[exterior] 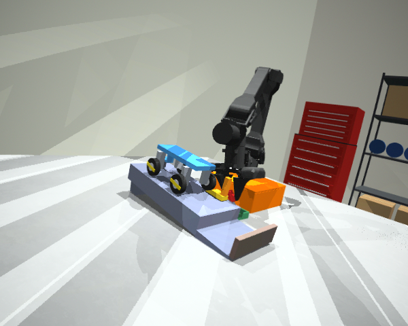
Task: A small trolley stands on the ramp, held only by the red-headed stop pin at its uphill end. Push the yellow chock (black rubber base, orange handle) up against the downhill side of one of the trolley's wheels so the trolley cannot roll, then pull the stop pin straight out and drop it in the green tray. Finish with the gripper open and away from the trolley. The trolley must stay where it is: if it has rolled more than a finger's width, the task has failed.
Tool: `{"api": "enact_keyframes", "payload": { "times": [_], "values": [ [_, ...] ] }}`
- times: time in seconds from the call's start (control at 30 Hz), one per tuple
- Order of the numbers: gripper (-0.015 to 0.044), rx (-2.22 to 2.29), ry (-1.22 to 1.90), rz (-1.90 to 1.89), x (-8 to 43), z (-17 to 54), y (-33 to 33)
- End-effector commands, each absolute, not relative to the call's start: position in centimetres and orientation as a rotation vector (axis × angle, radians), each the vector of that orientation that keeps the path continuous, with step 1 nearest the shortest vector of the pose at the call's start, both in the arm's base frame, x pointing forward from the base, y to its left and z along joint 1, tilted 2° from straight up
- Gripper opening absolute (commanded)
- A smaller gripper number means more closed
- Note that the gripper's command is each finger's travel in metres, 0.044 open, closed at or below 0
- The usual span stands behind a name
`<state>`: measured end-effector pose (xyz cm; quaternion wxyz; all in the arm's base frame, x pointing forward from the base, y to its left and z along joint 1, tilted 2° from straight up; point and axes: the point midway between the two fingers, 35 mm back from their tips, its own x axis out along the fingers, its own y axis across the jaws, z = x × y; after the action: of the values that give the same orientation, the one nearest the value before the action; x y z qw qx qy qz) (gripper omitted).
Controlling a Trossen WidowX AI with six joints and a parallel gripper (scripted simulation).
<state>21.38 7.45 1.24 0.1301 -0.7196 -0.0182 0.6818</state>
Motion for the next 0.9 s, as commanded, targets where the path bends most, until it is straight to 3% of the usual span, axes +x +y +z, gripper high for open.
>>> {"api": "enact_keyframes", "payload": {
  "times": [0.0,0.87],
  "values": [
    [0.0190,-2.088,-0.059,1.984,21.3,1.1,7.3],
    [0.0190,-2.089,-0.058,1.985,21.2,0.2,5.9]
  ]
}}
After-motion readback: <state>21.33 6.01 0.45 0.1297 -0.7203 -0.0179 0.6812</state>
